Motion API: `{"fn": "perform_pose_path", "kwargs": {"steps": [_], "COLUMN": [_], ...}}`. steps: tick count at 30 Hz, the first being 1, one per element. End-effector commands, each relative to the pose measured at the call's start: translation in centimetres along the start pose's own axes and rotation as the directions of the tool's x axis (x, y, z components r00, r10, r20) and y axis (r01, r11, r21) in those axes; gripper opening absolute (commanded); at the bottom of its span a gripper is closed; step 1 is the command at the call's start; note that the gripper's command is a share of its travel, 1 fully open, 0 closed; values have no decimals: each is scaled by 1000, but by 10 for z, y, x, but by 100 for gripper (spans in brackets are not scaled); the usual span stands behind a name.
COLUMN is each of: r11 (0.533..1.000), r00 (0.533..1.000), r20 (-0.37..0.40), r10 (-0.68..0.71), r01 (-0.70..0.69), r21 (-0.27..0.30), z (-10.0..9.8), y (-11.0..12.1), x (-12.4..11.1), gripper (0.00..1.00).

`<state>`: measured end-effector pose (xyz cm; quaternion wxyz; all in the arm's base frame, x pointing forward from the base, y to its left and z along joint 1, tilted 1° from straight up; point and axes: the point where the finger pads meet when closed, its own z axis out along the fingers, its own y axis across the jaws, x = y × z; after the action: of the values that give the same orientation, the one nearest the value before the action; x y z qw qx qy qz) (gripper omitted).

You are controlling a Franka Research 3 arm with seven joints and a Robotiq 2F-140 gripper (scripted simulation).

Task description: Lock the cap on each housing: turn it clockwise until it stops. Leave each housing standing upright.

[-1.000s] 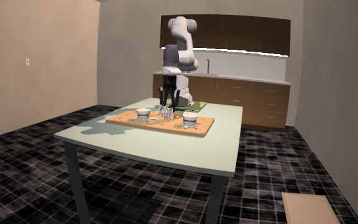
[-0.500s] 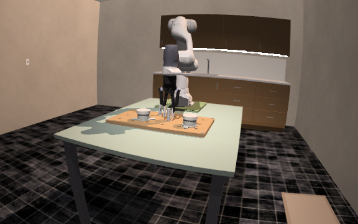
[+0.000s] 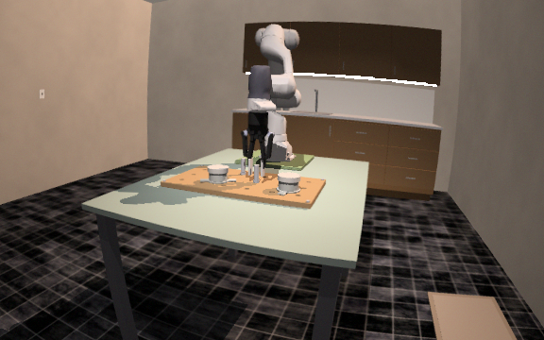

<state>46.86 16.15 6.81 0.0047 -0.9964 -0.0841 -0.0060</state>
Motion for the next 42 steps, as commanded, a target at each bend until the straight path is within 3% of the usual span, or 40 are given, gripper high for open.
{"fn": "perform_pose_path", "kwargs": {"steps": [1,27,42], "r11": [1000,1000,1000], "r00": [1000,1000,1000], "r20": [3,3,3], "r10": [-4,-4,-4], "r01": [4,4,4], "r21": [-1,-1,-1], "z": [-6,-55,-74], "y": [-1,-1,-1], "x": [-1,0,0], "gripper": [36,36,36]}}
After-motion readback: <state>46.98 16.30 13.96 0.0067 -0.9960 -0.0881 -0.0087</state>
